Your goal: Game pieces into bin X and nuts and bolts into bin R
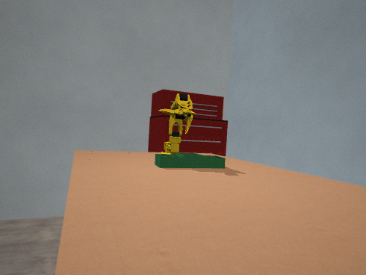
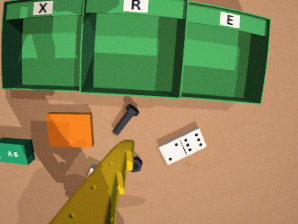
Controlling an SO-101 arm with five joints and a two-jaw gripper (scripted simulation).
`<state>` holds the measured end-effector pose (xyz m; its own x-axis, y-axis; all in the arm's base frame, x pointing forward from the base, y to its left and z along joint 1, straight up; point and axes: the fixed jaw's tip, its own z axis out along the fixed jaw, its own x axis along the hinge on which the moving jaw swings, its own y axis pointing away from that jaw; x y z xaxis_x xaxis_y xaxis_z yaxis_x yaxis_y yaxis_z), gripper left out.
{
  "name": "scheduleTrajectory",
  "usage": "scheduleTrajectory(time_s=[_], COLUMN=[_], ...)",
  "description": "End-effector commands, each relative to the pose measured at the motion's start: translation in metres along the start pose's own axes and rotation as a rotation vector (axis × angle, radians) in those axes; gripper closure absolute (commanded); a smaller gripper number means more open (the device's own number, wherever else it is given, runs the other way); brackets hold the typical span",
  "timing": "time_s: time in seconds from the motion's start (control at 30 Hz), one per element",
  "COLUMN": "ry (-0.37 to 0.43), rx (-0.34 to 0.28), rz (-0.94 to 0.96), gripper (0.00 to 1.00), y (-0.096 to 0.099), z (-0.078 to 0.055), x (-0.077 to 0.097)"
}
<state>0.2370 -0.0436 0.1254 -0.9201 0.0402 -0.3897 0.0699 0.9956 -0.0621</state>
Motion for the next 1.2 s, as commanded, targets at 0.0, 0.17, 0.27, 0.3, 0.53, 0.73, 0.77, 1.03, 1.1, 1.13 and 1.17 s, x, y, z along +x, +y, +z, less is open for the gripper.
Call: scheduleTrajectory(time_s=[0.0, 0.17, 0.27, 0.3, 0.53, 0.73, 0.77, 1.03, 1.1, 1.13, 1.17], ry=[-0.07, -0.072, -0.072, -0.072, -0.072, -0.101, -0.101, -0.101, -0.101, -0.101, -0.101], rx=[0.018, 0.019, 0.019, 0.019, 0.019, 0.024, 0.024, 0.024, 0.024, 0.024, 0.024], rz=[0.005, 0.005, 0.005, 0.005, 0.005, -0.01, -0.01, -0.01, -0.01, -0.01, -0.01], gripper=[0.0, 0.0, 0.0, 0.0, 0.0, 0.0, 0.0, 0.0, 0.0, 0.0, 0.0], y=[-0.0065, -0.007, -0.007, -0.007, -0.007, -0.0076, -0.0076, -0.0076, -0.0076, -0.0076, -0.0076], z=[-0.0057, -0.0055, -0.0055, -0.0055, -0.0055, -0.0066, -0.0066, -0.0066, -0.0066, -0.0066, -0.0066], x=[-0.0142, -0.0148, -0.0148, -0.0148, -0.0148, -0.0192, -0.0192, -0.0192, -0.0192, -0.0192, -0.0192])
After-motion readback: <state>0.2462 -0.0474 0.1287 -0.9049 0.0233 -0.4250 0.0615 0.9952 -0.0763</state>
